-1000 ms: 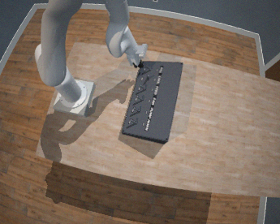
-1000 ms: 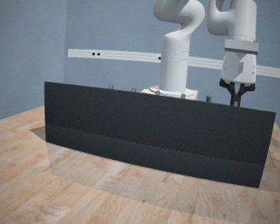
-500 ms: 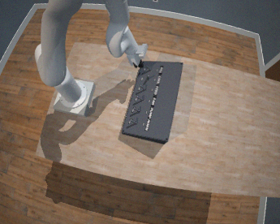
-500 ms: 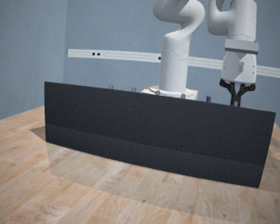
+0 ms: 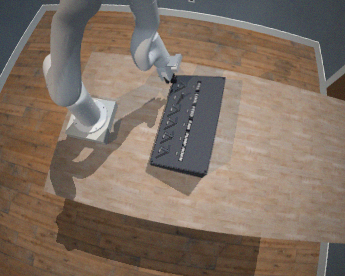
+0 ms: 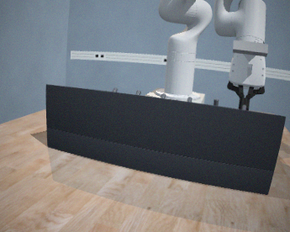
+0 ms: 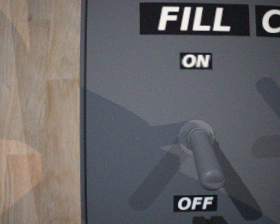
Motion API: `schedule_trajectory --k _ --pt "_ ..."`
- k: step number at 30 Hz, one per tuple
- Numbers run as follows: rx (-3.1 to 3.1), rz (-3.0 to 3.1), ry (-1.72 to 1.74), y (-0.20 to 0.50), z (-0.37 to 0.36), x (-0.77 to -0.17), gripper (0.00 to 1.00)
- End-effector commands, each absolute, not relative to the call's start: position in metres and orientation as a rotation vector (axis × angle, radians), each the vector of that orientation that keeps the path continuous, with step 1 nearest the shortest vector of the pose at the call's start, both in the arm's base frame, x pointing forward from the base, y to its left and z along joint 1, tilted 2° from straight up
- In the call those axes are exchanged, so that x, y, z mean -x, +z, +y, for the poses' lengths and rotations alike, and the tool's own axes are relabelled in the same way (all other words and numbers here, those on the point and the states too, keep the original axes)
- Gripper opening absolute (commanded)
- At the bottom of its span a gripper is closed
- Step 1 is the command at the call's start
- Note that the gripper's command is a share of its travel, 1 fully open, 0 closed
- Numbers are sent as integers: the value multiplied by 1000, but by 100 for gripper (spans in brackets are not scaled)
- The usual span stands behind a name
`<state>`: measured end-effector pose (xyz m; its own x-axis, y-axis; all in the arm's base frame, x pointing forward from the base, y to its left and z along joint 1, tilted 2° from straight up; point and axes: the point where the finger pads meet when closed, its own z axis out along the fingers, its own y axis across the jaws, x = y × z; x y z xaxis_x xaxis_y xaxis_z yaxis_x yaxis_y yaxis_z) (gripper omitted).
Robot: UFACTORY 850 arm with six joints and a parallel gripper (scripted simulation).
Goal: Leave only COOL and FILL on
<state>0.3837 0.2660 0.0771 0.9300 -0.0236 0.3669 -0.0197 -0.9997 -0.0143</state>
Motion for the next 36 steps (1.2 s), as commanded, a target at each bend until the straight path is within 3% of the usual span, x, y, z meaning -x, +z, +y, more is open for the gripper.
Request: schedule_trajectory --k 1,36 --pt "3075 35 -587 78 266 -385 0" --pt "3075 35 -587 86 266 -404 0"
